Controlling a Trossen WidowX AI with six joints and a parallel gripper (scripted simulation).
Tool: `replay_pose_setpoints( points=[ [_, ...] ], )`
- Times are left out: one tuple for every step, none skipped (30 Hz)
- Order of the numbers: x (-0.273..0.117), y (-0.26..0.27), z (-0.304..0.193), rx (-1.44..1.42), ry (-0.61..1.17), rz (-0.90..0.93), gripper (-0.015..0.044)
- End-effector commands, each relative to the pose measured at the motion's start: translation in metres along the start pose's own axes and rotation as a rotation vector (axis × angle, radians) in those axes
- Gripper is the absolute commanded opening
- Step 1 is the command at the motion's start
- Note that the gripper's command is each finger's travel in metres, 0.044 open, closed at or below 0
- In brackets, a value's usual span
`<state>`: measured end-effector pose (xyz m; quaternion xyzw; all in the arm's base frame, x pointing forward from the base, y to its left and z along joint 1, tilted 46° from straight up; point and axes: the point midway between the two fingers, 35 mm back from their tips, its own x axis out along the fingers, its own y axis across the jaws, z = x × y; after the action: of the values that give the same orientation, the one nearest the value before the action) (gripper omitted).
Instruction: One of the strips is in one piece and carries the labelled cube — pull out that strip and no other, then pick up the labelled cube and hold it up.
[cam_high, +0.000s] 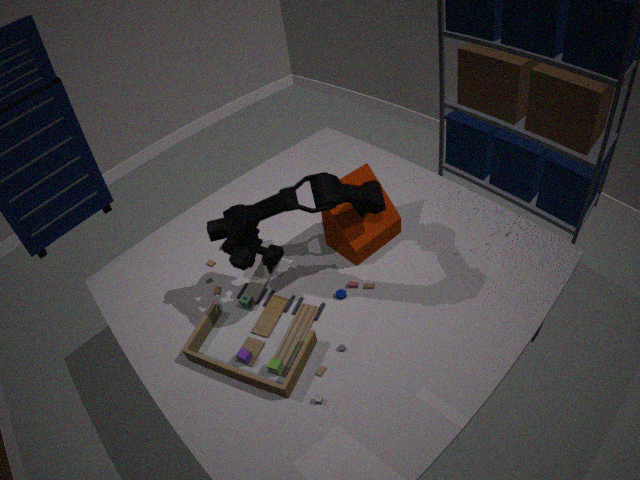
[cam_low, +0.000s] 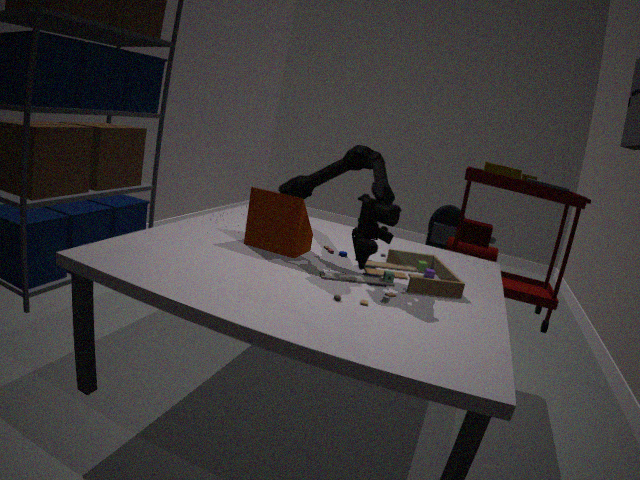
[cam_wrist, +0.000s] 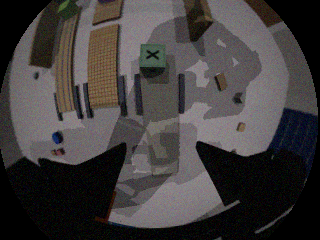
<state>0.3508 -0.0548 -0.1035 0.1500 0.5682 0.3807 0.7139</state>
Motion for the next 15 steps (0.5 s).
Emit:
replay_pose_setpoints(
  points=[
    [-0.003,0.002,0.015,0.003,-0.004,0.0,0.044],
    [-0.003,0.003,0.018,0.003,-0.004,0.0,0.044],
    [-0.003,0.003,0.022,0.003,-0.004,0.0,0.044],
    [-0.004,0.004,0.026,0.003,-0.005,0.0,0.044],
    [-0.005,0.004,0.029,0.003,-0.005,0.0,0.044],
    [-0.005,0.005,0.032,0.003,-0.005,0.0,0.044],
    [-0.006,0.005,0.036,0.003,-0.005,0.0,0.044],
    [-0.006,0.006,0.04,0.003,-0.005,0.0,0.044],
    [-0.007,0.006,0.043,0.003,-0.005,0.0,0.044],
    [-0.007,0.007,0.047,0.003,-0.005,0.0,0.044],
    [-0.008,0.007,0.05,0.003,-0.005,0.0,0.044],
    [-0.008,0.008,0.054,0.002,-0.005,0.0,0.044],
    [-0.009,0.008,0.057,0.002,-0.006,0.0,0.044],
    [-0.01,0.009,0.061,0.002,-0.006,0.0,0.044],
    [-0.01,0.009,0.065,0.002,-0.006,0.0,0.044]
  ],
)
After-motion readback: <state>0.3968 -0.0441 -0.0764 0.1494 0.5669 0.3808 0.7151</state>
